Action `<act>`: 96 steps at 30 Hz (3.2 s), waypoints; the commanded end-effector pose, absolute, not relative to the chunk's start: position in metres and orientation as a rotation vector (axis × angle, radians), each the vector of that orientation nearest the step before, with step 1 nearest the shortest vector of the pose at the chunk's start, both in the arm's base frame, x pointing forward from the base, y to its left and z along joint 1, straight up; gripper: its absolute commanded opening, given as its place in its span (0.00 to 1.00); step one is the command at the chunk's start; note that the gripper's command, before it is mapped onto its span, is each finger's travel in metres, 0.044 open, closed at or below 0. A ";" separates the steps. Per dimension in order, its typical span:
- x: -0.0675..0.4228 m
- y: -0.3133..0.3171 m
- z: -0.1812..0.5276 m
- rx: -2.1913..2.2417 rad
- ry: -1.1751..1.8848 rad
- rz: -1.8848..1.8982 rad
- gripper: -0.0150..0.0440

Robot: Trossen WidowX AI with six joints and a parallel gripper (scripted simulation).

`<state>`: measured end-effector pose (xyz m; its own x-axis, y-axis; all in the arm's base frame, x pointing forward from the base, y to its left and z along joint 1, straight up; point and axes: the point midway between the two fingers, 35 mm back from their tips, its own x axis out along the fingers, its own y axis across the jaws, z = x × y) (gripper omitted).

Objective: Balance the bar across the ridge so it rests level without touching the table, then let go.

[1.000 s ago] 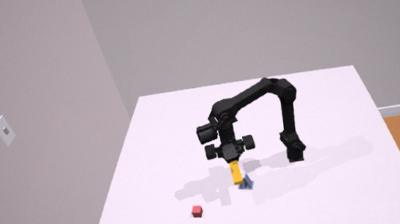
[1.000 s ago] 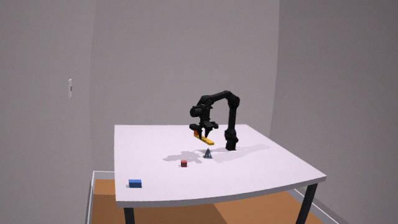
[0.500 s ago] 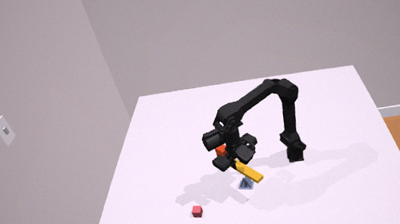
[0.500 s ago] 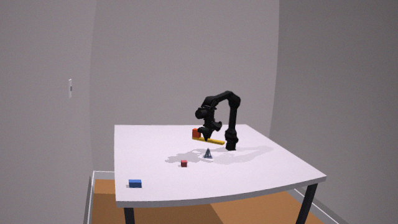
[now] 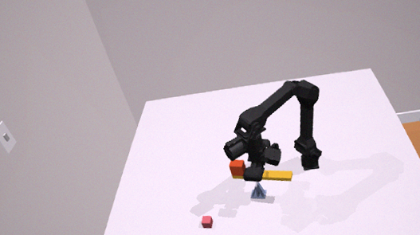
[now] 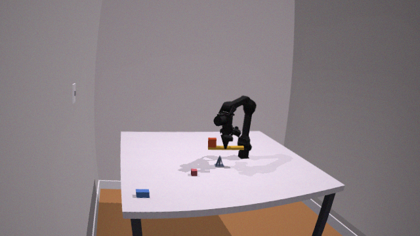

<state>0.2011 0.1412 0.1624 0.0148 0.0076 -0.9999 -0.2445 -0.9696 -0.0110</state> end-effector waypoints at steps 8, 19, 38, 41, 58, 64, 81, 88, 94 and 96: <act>0.196 0.139 0.153 -2.128 0.194 2.094 0.25; 0.196 0.138 0.136 -2.129 0.193 2.095 0.25; 0.196 0.135 0.120 -2.130 0.191 2.096 0.25; 0.196 0.135 0.120 -2.130 0.191 2.096 0.25; 0.196 0.135 0.118 -2.130 0.191 2.096 0.25; 0.196 0.135 0.118 -2.130 0.191 2.096 0.25; 0.196 0.135 0.117 -2.130 0.191 2.096 0.25; 0.196 0.135 0.116 -2.130 0.191 2.096 0.25; 0.196 0.135 0.115 -2.130 0.191 2.096 0.25; 0.196 0.135 0.115 -2.130 0.191 2.096 0.25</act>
